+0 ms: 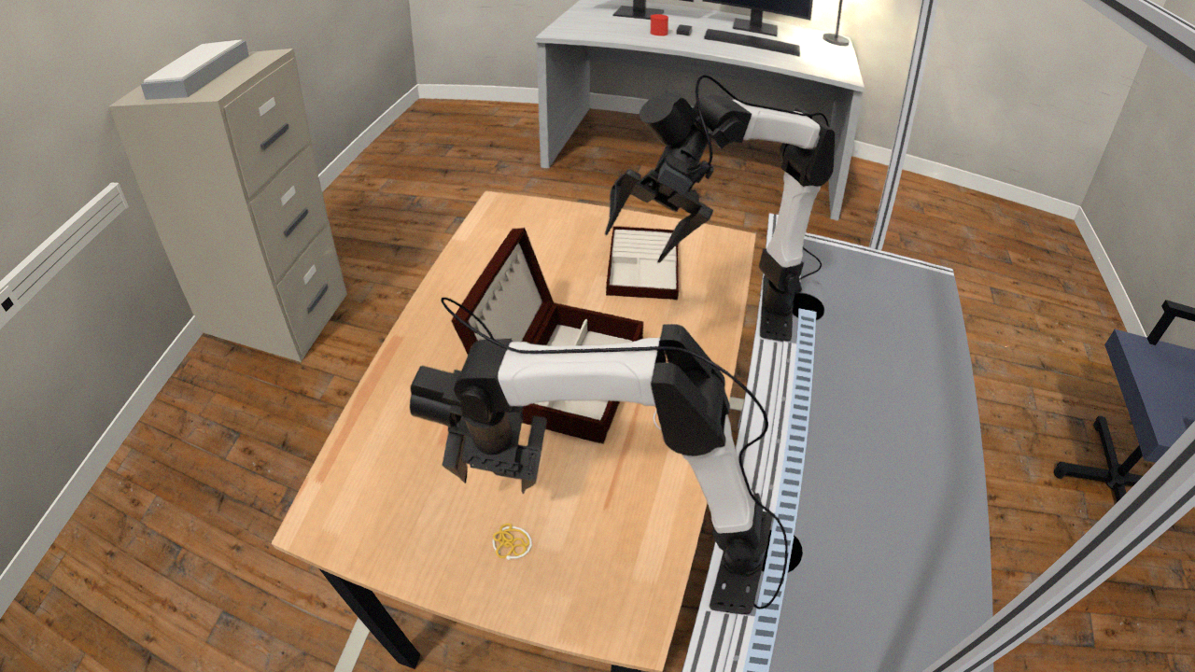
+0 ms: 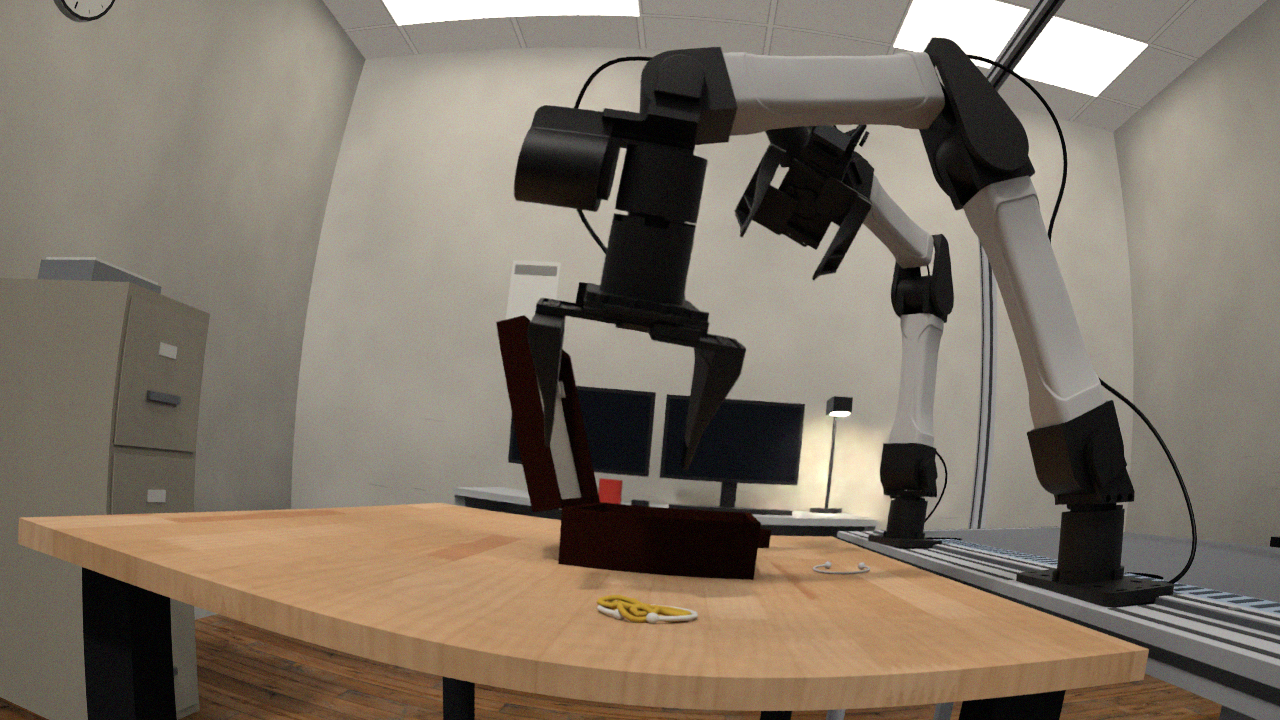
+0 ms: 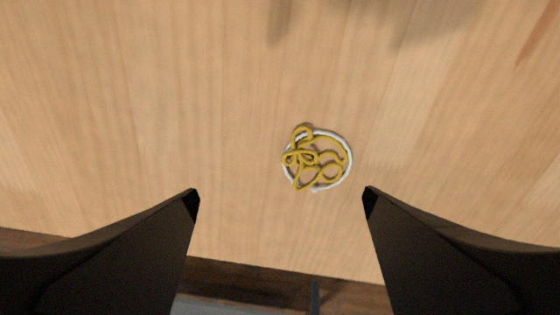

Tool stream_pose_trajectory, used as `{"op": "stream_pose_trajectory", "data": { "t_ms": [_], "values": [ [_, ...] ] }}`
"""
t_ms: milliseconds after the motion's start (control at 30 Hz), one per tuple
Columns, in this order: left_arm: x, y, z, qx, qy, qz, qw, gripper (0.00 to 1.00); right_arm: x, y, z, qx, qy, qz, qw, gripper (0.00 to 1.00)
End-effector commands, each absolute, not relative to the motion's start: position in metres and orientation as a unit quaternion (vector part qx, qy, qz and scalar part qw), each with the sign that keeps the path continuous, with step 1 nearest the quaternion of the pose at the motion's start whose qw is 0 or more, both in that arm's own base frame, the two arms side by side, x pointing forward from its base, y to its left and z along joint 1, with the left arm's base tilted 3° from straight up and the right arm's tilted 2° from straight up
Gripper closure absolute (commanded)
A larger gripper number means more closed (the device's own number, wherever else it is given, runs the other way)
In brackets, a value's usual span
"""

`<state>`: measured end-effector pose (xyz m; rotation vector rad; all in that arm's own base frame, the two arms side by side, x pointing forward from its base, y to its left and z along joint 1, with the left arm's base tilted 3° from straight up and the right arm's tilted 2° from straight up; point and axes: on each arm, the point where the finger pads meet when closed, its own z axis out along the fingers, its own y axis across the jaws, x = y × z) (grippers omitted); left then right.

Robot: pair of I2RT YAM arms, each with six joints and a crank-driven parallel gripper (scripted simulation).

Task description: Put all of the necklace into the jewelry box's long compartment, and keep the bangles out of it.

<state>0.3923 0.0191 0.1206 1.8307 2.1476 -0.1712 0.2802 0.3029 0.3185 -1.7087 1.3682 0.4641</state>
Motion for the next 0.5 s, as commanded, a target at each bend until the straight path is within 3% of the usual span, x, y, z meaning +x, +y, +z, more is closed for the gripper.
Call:
{"op": "stream_pose_trajectory", "data": {
  "t_ms": [0,467],
  "values": [
    [0.397,0.025,0.136,0.549,0.8,-0.029,0.238,0.0,0.309,0.34,0.309,-0.636,0.564,0.179,0.495,0.0],
    [0.37,0.04,0.128,0.298,0.888,-0.004,0.35,0.0,0.307,0.409,0.265,-0.512,0.589,0.239,0.577,0.0]
  ]
}}
